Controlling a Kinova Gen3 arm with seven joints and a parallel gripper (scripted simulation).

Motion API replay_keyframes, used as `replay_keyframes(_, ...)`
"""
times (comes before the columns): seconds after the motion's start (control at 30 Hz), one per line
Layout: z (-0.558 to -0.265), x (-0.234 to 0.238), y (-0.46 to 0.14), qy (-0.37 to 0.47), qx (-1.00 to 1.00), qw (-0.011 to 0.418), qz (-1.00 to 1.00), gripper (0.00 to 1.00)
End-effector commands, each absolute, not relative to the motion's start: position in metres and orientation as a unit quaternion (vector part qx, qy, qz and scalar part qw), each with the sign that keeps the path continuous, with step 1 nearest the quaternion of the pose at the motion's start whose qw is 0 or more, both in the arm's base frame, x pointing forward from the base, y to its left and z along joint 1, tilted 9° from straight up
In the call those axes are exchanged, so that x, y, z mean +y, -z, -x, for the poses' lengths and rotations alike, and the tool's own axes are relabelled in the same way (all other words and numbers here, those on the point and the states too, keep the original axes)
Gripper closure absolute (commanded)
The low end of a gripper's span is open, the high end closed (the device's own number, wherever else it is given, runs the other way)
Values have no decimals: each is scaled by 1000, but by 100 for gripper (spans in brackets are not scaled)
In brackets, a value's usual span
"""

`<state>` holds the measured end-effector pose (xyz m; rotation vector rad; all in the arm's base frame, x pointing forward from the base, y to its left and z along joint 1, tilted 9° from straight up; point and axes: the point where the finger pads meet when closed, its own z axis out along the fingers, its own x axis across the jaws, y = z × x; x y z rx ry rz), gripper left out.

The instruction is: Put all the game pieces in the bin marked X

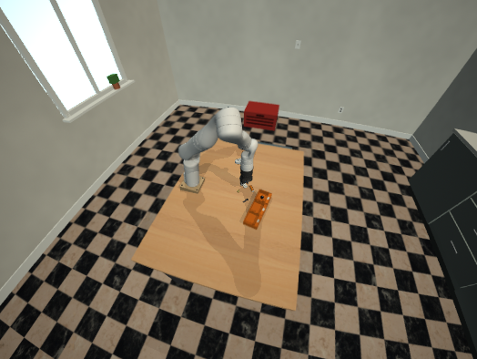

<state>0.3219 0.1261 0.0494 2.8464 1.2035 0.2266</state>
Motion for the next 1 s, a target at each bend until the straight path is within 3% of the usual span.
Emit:
replay_keyframes(0.0, -324, 129, -46, -76, 387, 18, -919, 21)
replay_keyframes(0.67, -324, 127, -39, -74, 388, 21, -918, 21)
replay_keyframes(0.7, -324, 127, -39, -74, 388, 21, -918, 51)
replay_keyframes(0.97, -324, 127, -39, -74, 388, 21, -918, 51)
